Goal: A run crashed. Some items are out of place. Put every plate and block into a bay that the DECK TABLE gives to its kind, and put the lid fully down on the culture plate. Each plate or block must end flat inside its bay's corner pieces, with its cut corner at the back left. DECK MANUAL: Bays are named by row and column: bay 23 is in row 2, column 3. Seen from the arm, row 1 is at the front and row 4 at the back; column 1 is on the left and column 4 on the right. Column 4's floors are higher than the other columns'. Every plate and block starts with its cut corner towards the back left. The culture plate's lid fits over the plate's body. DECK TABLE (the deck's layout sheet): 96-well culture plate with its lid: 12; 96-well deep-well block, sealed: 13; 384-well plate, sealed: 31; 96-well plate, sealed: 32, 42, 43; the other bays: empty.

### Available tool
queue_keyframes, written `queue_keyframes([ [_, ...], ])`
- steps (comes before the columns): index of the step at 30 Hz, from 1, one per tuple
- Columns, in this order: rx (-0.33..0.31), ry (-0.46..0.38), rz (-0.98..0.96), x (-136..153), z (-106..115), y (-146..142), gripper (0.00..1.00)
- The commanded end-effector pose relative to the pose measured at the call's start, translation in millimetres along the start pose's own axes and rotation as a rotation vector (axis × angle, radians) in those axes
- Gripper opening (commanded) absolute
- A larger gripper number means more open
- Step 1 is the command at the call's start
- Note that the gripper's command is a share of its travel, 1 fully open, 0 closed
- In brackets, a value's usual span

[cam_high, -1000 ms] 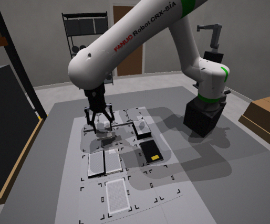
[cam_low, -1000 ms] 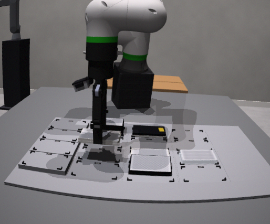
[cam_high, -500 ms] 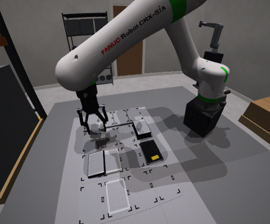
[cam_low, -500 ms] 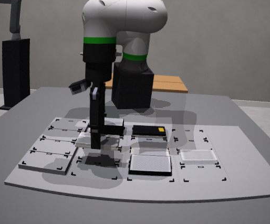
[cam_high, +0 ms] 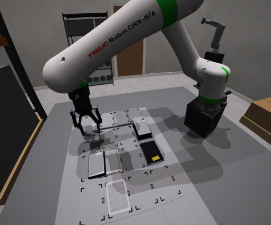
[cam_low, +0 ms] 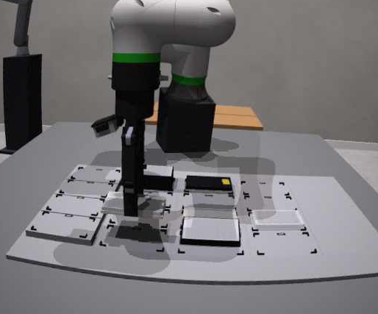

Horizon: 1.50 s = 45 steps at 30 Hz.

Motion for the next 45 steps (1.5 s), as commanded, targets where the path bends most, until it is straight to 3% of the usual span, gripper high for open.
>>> queue_keyframes([
  [1, -0.001, 0.0, 0.0, 2.3, 1.1, -11.3, 0.1],
  [17, -0.001, 0.0, 0.0, 4.1, 1.1, -19.5, 0.1],
  [45, -0.001, 0.0, 0.0, 3.9, -33.5, -18.2, 0.1],
])
Point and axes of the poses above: the point where the finger pads meet when closed, its own z axis back along the fingers, its own y axis across the jaws, x = y × z, the point moved 2 cm from there along z, back along the fingers, and after that the axes turned 14 degrees about -z, right-handed, at the moved point
